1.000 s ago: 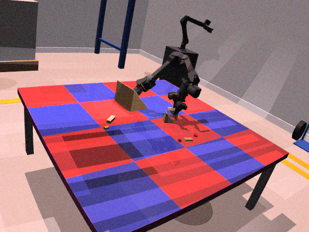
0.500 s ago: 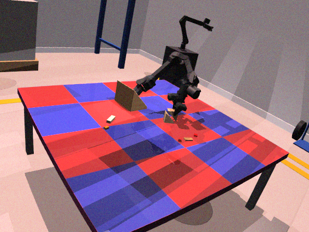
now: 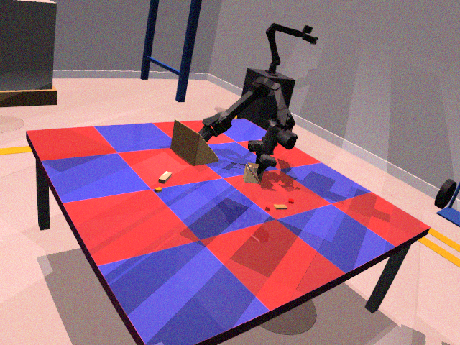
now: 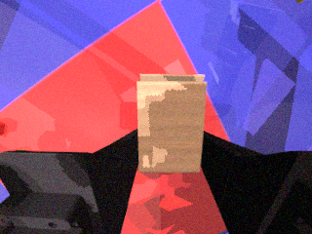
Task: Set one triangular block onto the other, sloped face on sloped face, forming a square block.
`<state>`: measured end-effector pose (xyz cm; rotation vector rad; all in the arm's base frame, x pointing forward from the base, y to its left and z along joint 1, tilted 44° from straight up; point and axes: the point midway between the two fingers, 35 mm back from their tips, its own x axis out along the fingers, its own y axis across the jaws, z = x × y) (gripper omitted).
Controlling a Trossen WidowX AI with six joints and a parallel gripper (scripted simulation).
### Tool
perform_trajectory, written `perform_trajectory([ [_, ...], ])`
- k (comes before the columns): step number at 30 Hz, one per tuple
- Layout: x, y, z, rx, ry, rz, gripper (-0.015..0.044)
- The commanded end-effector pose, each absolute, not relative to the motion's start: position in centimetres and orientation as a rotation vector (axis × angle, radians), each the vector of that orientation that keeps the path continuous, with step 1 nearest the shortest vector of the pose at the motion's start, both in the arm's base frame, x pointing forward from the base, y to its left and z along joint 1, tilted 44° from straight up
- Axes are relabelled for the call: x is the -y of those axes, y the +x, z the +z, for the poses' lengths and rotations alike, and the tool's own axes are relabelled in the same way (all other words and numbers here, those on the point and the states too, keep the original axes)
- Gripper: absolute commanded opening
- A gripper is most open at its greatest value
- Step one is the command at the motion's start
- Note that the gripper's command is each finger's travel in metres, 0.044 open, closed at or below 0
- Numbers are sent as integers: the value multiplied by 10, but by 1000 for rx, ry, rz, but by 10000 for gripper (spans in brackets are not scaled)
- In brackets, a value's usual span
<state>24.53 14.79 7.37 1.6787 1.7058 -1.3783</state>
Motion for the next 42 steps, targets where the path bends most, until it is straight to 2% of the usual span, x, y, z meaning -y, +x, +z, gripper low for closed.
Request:
perform_trajectory([
  [1, -149, 244, 71, -1709, 1684, -1384, 0],
  [42, -150, 242, 67, -1708, 1682, -1380, 0],
])
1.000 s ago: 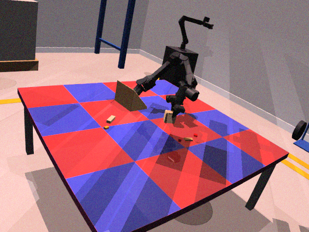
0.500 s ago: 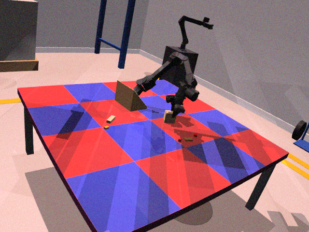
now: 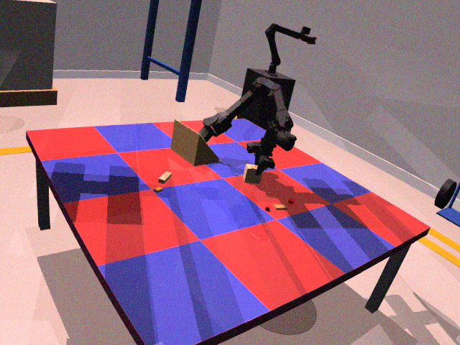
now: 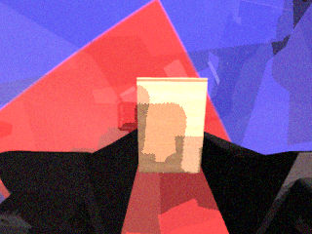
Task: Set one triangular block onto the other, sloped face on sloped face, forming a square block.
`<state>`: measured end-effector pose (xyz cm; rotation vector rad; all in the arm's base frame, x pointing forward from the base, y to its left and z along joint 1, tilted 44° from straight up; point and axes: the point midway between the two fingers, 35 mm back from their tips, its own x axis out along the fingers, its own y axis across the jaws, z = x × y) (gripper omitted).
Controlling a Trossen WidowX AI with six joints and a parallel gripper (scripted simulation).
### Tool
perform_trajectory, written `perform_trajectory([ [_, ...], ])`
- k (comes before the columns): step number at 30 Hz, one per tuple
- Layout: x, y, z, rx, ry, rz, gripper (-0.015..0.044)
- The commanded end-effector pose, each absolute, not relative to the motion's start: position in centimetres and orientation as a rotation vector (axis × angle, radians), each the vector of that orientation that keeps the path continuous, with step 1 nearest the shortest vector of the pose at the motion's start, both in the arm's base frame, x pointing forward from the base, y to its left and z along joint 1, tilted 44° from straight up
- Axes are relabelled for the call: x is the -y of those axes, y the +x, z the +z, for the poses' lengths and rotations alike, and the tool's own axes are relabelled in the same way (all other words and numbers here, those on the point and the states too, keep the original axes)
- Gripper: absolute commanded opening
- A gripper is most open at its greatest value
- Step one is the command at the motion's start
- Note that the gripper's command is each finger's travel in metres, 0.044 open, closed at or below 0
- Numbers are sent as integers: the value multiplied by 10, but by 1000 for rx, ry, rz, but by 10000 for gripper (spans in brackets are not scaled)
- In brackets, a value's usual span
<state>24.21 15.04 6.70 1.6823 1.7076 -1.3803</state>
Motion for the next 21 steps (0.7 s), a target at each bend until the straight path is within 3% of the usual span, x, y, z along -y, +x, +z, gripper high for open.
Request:
perform_trajectory([
  [1, -150, 242, 67, -1708, 1682, -1380, 0],
  [8, -151, 242, 67, -1710, 1691, -1384, 0],
  [21, -150, 242, 67, -1708, 1682, -1381, 341],
])
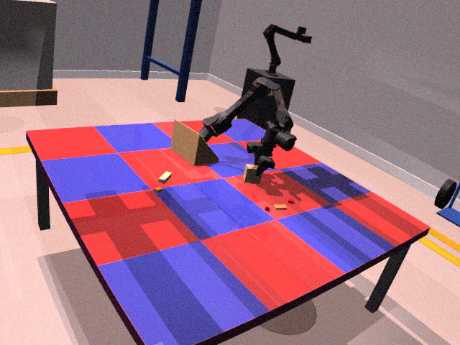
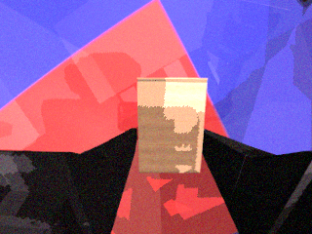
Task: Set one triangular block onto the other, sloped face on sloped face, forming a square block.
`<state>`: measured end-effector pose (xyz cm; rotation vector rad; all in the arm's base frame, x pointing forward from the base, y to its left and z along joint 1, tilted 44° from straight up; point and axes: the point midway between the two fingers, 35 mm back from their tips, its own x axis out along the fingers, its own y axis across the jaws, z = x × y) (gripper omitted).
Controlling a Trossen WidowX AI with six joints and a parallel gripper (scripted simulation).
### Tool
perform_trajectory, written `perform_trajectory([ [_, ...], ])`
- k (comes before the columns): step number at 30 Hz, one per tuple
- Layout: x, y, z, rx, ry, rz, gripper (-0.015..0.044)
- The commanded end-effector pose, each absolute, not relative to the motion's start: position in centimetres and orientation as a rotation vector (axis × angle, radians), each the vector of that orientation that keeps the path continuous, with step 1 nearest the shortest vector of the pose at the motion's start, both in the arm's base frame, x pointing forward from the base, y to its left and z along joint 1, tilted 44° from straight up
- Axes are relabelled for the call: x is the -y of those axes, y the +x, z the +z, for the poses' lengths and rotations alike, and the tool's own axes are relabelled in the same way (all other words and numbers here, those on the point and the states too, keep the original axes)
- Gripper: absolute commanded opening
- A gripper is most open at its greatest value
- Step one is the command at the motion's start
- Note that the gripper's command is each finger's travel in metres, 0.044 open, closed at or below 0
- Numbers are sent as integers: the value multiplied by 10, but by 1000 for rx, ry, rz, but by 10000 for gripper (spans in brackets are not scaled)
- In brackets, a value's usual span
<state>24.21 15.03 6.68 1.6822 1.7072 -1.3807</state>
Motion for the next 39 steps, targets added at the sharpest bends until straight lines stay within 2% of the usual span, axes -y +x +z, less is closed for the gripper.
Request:
perform_trajectory([
  [1, -150, 242, 67, -1708, 1682, -1381, 368],
  [4, -150, 242, 67, -1708, 1682, -1381, 440],
  [13, -149, 243, 69, -1707, 1682, -1381, 440],
  [22, -92, 266, 154, -1704, 1680, -1383, 440],
  [39, -95, 267, 150, -1700, 1695, -1380, 440],
])
